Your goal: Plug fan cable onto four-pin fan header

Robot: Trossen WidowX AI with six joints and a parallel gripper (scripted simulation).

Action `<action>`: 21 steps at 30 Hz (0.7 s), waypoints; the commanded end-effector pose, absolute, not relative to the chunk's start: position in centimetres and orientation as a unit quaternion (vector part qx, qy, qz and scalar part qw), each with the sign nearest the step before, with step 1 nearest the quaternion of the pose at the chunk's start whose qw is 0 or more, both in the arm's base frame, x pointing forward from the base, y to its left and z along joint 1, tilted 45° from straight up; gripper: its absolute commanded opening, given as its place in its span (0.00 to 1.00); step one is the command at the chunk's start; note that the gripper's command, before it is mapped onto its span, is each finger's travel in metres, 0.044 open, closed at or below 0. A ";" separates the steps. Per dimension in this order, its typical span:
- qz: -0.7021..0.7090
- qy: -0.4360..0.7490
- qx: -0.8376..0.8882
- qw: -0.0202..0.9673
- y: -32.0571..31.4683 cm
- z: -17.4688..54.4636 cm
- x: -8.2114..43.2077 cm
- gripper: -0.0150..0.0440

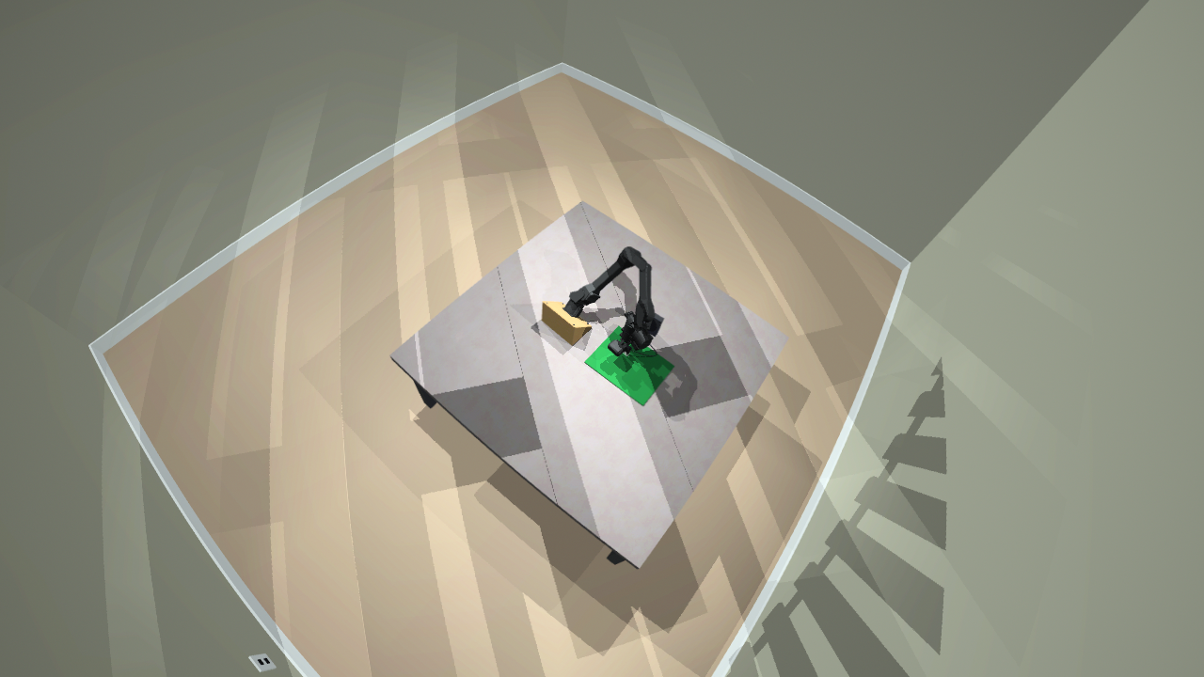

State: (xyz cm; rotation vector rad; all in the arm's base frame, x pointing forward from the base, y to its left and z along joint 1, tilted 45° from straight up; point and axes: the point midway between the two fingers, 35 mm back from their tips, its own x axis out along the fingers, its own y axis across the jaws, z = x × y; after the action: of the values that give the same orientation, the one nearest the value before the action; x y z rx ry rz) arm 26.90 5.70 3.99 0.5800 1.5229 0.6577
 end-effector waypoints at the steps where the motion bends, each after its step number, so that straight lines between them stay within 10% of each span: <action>1: 0.288 0.667 0.254 0.639 5.5 4.2 27.0 0.69; 13: 0.287 0.668 0.254 0.638 1.6 7.7 27.0 0.69; 21: 0.285 0.670 0.254 0.637 -2.9 4.0 17.1 0.69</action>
State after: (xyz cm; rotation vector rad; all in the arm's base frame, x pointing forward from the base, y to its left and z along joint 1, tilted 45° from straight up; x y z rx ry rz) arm 20.77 -2.32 5.04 0.5732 1.5252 0.6359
